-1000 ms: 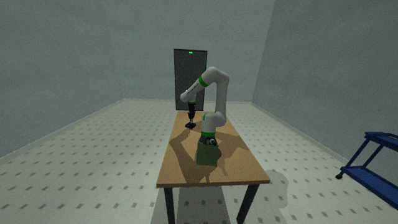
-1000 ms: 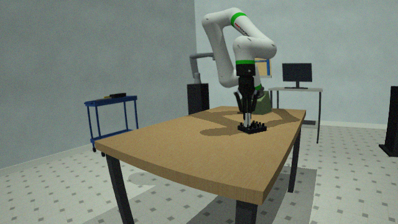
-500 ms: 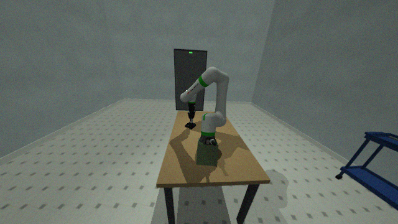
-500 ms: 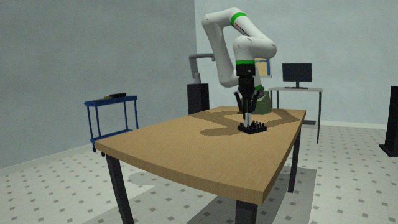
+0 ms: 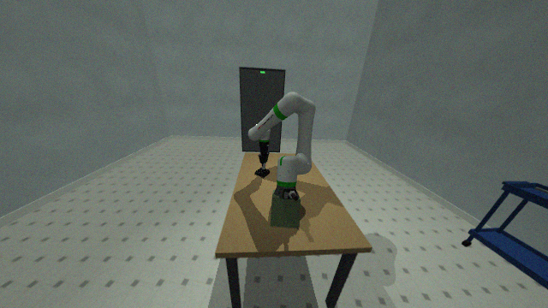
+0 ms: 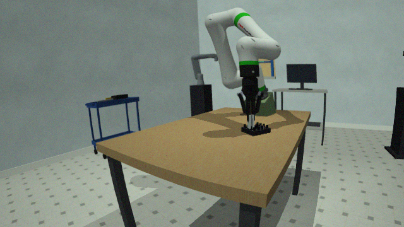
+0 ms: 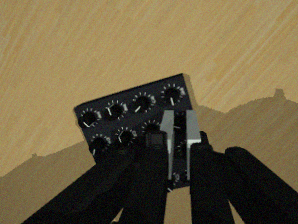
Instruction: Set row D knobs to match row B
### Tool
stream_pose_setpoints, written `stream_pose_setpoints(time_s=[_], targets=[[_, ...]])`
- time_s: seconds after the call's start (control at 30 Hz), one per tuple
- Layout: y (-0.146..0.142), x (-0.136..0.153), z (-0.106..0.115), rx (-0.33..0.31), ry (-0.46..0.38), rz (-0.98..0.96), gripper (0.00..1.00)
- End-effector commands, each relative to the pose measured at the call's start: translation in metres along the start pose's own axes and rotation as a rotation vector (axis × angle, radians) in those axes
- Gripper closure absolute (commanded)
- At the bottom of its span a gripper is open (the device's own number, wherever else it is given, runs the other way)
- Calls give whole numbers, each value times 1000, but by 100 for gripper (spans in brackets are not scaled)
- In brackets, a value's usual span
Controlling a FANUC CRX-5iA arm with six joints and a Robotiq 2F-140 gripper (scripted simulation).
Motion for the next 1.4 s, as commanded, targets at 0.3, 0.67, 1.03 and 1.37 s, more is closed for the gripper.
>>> stream_pose_setpoints(time_s=[0.3,0.67,1.03,1.37], targets=[[0,0,0,0,0,-22,95],[0,0,0,0,0,-154,95],[0,0,0,0,0,-352,95],[0,0,0,0,0,-564,95]])
Point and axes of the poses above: the point where the finger pads meet when closed, its own z axis back along the fingers, its own y axis across the jaws, x = y × z, the point moved 3 cm from there along z, back along the fingers, and after that the axes turned 6 degrees about z, right-handed, at the moved point
